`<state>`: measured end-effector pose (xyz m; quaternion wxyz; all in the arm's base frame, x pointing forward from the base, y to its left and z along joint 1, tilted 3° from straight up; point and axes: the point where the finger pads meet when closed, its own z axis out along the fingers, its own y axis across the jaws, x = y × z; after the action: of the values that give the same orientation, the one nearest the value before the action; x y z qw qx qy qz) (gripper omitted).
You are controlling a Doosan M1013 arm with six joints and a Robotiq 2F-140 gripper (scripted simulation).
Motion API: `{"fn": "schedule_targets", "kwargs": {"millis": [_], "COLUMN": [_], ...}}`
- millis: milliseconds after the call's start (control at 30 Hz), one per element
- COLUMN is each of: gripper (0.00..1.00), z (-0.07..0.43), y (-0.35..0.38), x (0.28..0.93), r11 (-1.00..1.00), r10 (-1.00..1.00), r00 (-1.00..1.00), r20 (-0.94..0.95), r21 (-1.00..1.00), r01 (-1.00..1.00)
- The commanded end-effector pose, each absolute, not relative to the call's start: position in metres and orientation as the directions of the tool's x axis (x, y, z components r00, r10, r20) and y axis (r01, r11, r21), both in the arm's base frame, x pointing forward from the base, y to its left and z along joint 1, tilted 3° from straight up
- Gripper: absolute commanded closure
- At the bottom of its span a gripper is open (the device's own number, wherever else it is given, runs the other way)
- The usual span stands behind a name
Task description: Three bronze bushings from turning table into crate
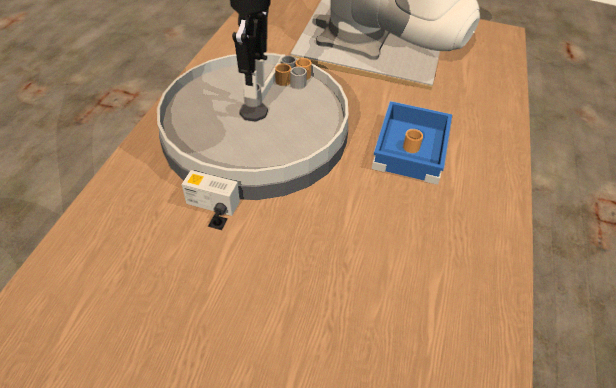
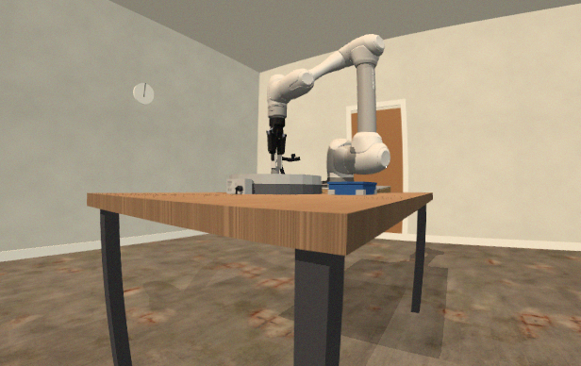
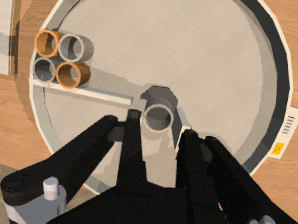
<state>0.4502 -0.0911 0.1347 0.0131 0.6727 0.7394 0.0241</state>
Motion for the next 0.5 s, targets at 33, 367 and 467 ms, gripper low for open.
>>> {"fn": "schedule_targets", "kwargs": {"millis": [33, 367, 467], "gripper": [1.0, 1.0, 1.0], "z": [0.1348, 0.1308, 0.1274], "y": [-0.0911, -0.091, -0.0909], "x": [0.4502, 0.4504, 0.4506], "r11": [0.094, 0.094, 0.094], "r10": [0.995, 0.995, 0.995], "r00": [-0.095, -0.095, -0.095], "r20": [0.013, 0.013, 0.013], "r21": [0.053, 0.053, 0.053], "r01": [0.994, 0.994, 0.994]}}
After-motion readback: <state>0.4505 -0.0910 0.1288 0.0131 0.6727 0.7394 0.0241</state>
